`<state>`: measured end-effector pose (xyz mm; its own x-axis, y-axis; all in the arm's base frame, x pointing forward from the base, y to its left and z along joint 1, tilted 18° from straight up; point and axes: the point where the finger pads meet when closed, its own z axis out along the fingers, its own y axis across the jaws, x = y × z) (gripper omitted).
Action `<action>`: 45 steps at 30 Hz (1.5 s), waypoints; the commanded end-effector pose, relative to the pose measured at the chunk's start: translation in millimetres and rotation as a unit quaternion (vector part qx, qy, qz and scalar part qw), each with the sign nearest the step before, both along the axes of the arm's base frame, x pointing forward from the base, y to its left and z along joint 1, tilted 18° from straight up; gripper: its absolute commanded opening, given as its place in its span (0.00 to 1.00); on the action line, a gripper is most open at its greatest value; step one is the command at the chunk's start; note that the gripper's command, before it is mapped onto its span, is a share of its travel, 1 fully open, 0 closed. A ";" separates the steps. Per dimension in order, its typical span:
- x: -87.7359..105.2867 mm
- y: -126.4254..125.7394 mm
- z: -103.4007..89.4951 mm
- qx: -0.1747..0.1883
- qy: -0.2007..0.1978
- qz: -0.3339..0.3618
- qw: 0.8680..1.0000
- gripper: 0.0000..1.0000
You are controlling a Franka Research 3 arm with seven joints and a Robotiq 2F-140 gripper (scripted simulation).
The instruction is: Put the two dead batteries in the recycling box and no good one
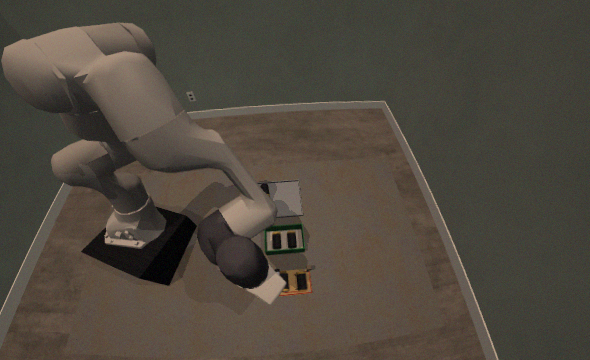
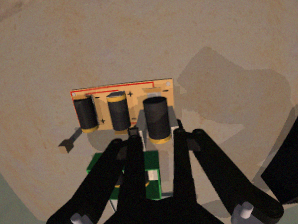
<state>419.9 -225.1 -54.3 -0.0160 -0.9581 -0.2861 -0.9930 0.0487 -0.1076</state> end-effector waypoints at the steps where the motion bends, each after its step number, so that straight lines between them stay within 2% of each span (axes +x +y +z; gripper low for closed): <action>1: 2.3 -2.4 1.4 -0.003 -0.003 0.001 1.000 0.16; 45: 4.3 -7.0 0.3 0.001 0.004 -0.023 1.000 0.16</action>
<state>424.0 -231.1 -53.7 -0.0577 -0.9564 -0.2862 -0.9906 0.0905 -0.1028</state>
